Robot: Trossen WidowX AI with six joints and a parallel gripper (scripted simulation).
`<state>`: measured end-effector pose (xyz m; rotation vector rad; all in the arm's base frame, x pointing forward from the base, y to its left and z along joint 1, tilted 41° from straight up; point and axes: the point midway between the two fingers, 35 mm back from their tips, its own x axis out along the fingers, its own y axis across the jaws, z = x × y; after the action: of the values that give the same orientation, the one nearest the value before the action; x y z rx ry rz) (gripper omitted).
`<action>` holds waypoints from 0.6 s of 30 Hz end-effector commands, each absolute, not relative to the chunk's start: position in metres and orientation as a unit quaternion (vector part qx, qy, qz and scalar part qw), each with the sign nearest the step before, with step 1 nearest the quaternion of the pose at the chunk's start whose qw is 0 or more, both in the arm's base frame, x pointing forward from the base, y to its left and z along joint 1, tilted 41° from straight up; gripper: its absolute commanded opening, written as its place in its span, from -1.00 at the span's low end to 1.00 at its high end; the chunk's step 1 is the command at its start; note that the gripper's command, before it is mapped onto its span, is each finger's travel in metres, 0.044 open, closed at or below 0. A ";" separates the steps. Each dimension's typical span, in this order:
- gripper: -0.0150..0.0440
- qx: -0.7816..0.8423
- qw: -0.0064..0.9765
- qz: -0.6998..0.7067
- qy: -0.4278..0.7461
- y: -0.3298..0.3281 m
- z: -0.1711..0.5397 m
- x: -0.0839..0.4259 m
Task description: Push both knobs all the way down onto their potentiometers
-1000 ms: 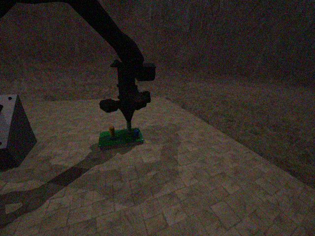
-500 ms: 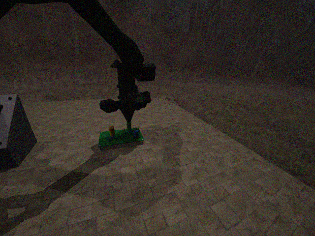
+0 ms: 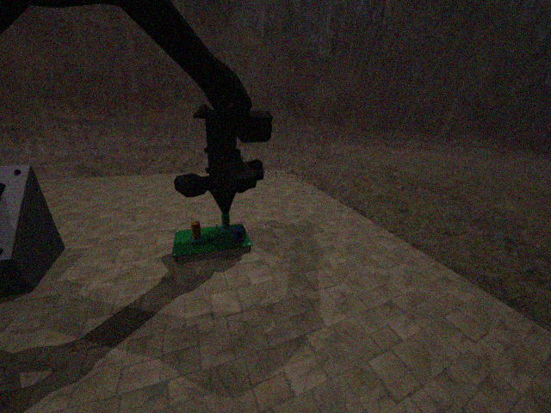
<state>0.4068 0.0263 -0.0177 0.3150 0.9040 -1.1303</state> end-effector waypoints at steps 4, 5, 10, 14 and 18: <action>-0.49 0.151 0.732 -0.526 0.407 0.022 -0.018 0.409; -0.49 0.151 0.732 -0.526 0.407 0.023 -0.017 0.409; -0.49 0.151 0.732 -0.526 0.407 0.028 -0.011 0.408; -0.49 0.151 0.732 -0.525 0.407 0.032 -0.006 0.407; -0.49 0.151 0.732 -0.525 0.407 0.036 -0.002 0.407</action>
<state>0.4048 0.0296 -0.0077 0.3223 0.9022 -1.1638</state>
